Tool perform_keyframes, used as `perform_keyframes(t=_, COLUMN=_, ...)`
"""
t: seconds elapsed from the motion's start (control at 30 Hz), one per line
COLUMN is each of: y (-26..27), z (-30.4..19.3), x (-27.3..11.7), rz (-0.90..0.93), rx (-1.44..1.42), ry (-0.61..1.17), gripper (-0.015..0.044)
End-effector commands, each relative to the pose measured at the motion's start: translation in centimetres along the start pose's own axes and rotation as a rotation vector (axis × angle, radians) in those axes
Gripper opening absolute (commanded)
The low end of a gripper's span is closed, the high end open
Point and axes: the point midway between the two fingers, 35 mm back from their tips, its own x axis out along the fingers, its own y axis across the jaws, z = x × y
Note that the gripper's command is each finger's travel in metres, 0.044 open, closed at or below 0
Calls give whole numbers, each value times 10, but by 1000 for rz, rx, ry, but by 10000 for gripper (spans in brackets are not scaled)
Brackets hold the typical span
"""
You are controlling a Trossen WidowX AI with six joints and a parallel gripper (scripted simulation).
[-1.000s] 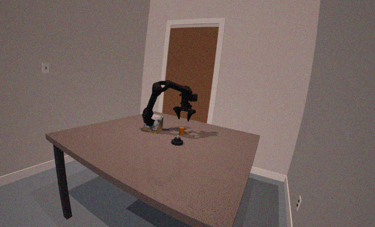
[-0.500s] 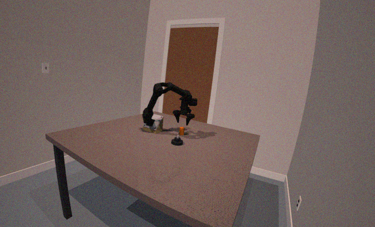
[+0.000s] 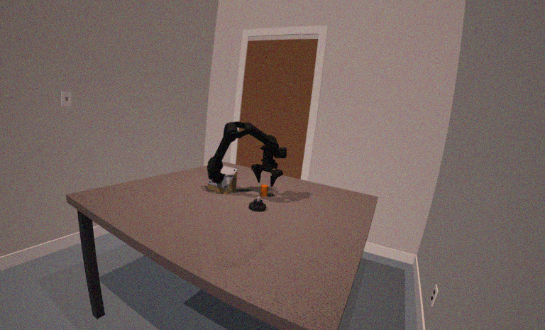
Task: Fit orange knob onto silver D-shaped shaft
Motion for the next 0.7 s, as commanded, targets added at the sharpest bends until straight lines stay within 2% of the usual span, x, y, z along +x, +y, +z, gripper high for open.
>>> perform_keyframes(t=0.0, y=0, z=0, x=9, rz=-1, rx=-6, ry=5, gripper=440)
perform_keyframes(t=0.67, y=0, z=0, x=41, rz=-1, rx=-5, ry=7, gripper=440)
